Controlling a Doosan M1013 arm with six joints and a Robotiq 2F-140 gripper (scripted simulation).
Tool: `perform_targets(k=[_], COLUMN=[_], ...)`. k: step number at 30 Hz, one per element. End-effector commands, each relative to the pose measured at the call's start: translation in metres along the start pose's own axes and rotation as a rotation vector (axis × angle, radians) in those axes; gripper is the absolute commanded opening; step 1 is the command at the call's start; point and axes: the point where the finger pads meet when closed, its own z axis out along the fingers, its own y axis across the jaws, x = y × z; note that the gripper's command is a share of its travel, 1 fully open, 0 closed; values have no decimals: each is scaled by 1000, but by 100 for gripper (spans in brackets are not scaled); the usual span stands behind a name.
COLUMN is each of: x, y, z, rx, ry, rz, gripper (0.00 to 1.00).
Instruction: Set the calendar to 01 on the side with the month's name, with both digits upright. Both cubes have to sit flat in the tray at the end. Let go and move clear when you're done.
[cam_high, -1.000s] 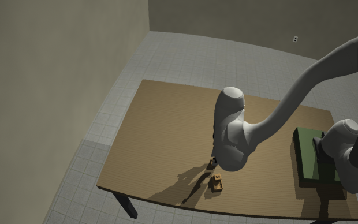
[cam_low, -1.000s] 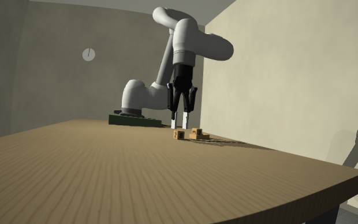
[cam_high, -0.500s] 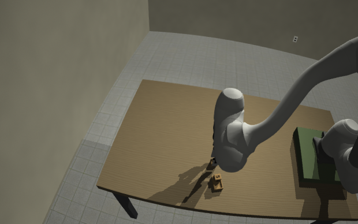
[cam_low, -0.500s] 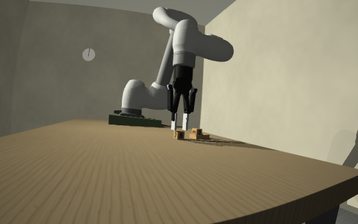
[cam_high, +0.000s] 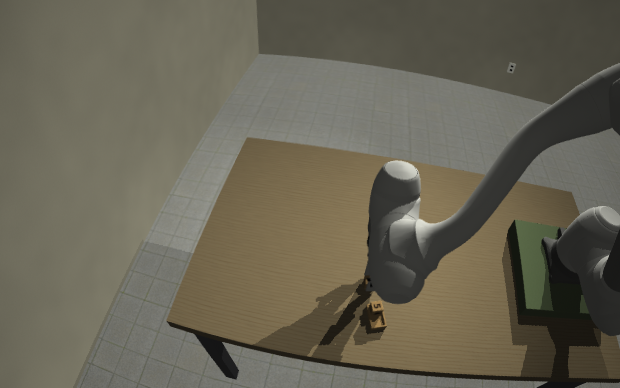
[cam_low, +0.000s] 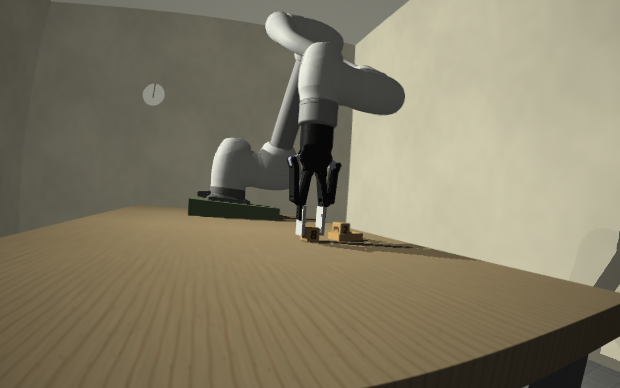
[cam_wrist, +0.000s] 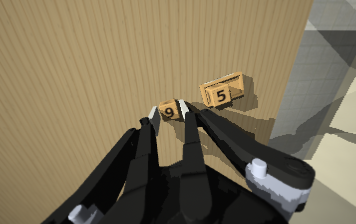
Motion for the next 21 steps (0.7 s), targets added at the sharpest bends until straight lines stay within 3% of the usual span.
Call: perform_targets(k=[1, 21], x=[0, 0], y=[0, 0], z=[1, 2], rx=[0, 0], ry=[0, 0], rz=[0, 0], gripper=[36, 36])
